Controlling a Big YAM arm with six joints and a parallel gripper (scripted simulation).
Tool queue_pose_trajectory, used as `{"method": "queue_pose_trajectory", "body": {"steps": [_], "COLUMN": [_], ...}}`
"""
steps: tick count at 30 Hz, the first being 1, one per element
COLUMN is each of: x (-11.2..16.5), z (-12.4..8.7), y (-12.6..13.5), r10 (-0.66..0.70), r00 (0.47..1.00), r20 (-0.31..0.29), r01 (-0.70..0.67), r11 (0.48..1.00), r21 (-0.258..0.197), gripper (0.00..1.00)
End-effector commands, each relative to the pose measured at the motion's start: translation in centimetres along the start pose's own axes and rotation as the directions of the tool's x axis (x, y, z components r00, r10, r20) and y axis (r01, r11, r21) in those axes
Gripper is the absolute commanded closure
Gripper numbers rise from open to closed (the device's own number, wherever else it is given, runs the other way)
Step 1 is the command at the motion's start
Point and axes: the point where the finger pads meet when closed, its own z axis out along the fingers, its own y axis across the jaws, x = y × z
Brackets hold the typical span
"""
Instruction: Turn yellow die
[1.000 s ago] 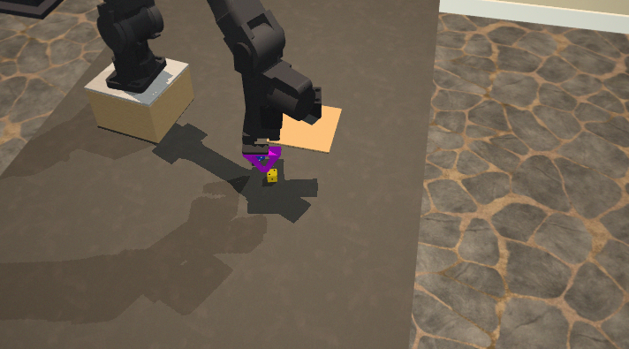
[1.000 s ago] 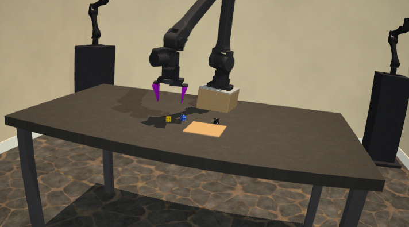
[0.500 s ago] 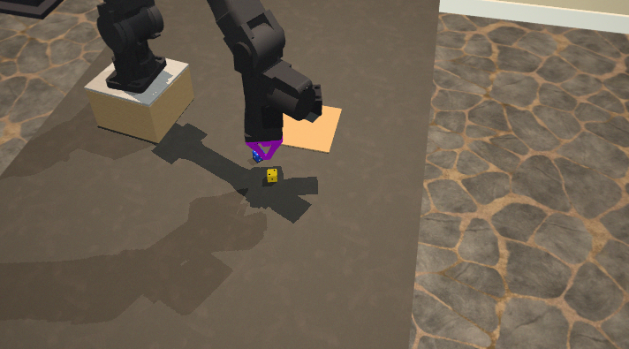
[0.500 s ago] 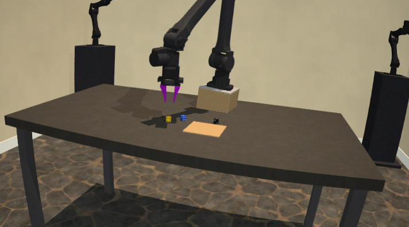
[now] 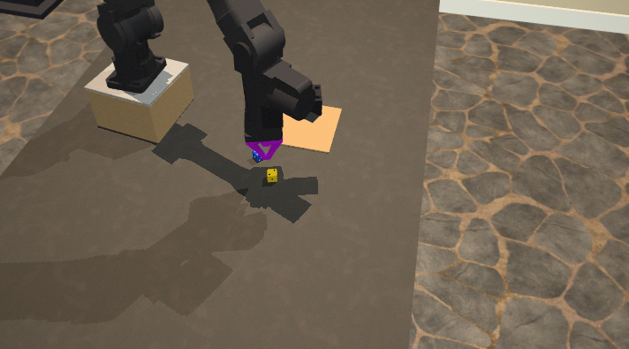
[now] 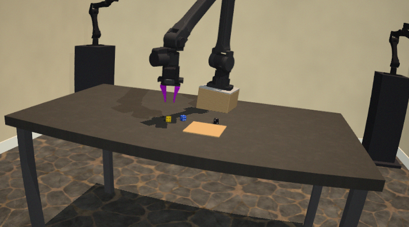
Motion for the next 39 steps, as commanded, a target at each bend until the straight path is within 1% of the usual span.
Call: {"method": "queue_pose_trajectory", "body": {"steps": [1,11,18,21,26,28,29,31,39], "x": [-1.5,-1.4,-0.5,-0.6,-0.5,-0.5,-1.2,-0.6,-0.4], "z": [-1.3,-1.1,0.5,0.4,1.3,1.3,0.1,1.7,3.0], "y": [-0.9,-0.9,-0.1,-0.1,-0.1,-0.1,-0.7,-0.2,-0.1], "r10": [-0.015,-0.015,-0.013,-0.014,-0.012,-0.012,-0.012,-0.009,-0.003], "r00": [0.999,0.999,1.0,1.0,1.0,1.0,0.999,1.0,1.0], "r20": [0.043,0.041,0.013,0.019,0.012,0.012,0.043,0.015,0.012], "r01": [0.014,0.014,0.013,0.014,0.012,0.012,0.011,0.009,0.003], "r11": [0.999,0.999,1.0,1.0,1.0,1.0,0.999,1.0,1.0], "r21": [0.032,0.031,0.005,0.01,0.004,0.004,0.032,0.007,0.004], "gripper": [0.66,0.66,0.66,0.66,0.66,0.66,0.66,0.66,0.66]}}
